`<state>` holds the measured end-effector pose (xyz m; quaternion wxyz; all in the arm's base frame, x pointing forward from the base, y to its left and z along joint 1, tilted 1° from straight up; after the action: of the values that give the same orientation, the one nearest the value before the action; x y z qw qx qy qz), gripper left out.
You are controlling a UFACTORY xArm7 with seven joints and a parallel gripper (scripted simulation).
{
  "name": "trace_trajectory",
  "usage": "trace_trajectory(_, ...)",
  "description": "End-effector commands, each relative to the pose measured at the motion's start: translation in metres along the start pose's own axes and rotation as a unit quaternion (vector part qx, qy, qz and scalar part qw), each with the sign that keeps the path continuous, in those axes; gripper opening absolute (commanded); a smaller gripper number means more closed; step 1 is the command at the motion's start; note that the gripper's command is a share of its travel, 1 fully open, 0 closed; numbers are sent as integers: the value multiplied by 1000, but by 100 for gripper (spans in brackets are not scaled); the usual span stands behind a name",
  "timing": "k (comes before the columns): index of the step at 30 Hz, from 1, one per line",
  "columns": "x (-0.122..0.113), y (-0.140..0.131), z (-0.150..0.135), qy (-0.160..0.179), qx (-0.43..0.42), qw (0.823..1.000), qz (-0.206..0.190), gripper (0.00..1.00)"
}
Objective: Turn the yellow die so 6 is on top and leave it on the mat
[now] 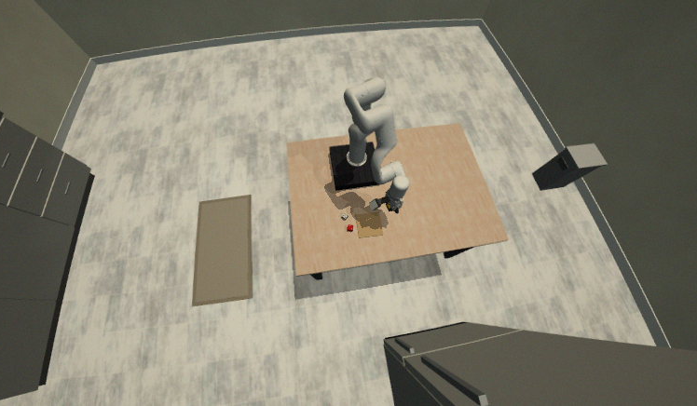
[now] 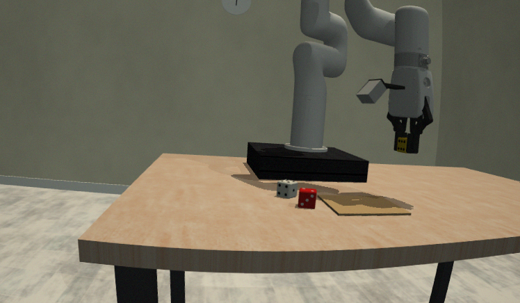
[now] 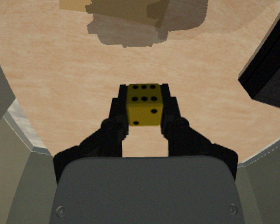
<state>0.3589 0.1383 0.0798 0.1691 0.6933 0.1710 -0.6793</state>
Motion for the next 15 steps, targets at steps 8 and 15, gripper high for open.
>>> trace_trajectory(8, -2, 14, -3, 2, 191, 982, 1, 27)
trace_trajectory(15, -2, 21, -4, 2, 289, 957, 0, 27)
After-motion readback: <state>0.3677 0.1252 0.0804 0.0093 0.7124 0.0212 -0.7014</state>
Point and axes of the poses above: the point where the finger pads meet when closed, its own x axis out along the fingers, its own z axis across the jaws, y = z × x, the point moved 1 cm from there along -x, back along the fingers, and after that the axes turned 11 degrees about -x, right-handed, at the moved point
